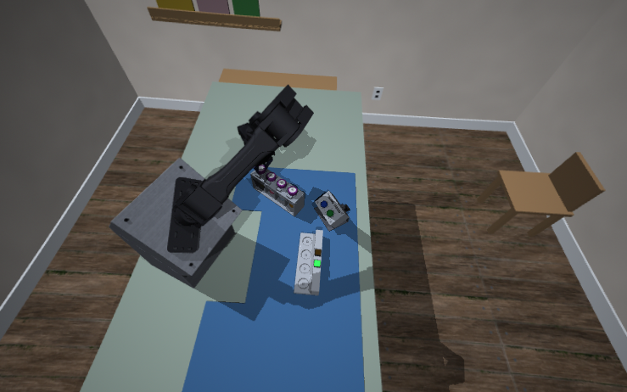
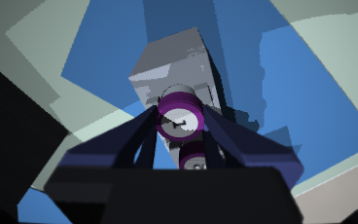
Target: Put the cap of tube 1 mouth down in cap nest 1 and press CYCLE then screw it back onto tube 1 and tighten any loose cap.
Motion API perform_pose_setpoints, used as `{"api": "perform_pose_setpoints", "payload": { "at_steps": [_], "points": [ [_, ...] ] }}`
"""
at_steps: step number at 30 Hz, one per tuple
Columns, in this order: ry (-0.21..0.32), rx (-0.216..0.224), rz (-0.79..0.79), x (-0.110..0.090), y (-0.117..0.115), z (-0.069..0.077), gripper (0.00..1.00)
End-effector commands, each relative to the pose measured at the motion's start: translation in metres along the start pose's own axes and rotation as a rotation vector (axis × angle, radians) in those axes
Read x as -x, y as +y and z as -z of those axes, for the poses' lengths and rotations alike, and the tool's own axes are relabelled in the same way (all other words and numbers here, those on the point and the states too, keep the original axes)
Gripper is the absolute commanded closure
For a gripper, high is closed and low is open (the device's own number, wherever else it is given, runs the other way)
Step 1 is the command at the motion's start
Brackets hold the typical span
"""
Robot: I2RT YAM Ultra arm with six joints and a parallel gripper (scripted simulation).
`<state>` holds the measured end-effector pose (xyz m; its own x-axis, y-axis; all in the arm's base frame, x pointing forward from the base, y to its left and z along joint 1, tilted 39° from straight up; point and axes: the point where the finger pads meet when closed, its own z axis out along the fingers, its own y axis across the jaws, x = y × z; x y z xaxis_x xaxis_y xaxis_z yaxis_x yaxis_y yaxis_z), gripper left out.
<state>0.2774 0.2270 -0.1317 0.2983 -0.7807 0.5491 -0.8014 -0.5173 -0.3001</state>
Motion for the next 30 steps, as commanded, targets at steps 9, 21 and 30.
{"api": "perform_pose_setpoints", "payload": {
  "at_steps": [9, 21, 30],
  "points": [
    [-0.012, -0.009, -0.613, 0.0016, -0.0037, 0.0037, 1.0],
    [-0.014, -0.006, -1.113, 0.0016, -0.0037, 0.0034, 1.0],
    [-0.016, -0.003, -1.563, 0.0015, -0.0037, 0.0032, 1.0]
  ]
}}
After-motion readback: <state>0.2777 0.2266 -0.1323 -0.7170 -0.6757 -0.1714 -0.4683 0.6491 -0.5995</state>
